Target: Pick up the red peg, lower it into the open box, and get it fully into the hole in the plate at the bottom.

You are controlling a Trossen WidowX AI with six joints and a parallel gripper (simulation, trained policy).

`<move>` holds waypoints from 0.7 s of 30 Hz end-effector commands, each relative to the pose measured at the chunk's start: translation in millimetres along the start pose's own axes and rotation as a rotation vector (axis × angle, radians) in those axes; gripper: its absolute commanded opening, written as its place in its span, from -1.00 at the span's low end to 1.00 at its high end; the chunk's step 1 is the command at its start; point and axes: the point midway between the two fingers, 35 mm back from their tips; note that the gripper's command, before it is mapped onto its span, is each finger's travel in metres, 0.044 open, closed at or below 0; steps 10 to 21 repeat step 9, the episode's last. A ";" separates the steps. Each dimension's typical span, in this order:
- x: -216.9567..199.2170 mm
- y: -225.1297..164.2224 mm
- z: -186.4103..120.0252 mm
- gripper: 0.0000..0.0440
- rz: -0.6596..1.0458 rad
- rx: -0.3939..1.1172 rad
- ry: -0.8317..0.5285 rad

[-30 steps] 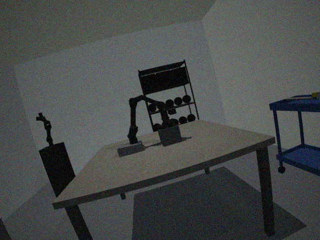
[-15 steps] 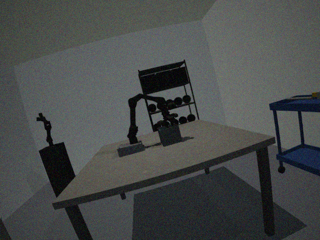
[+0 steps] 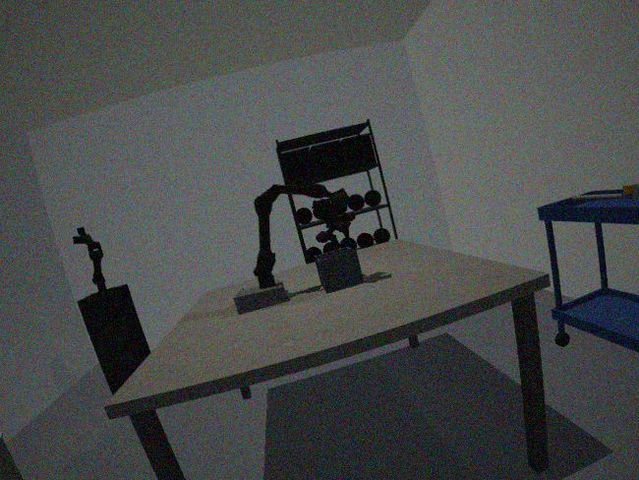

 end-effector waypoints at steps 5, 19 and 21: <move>23.6 1.9 -34.5 0.19 -0.066 0.004 0.109; 36.2 0.4 -57.1 0.24 -0.108 -0.003 0.172; 36.2 0.4 -57.1 0.24 -0.108 -0.003 0.172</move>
Point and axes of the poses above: the point midway between the two fingers, 35 mm back from their tips, its own z axis out along the fingers, its own x axis across the jaws, y = z × x, and after that the axes turned 11 degrees about z, right-handed
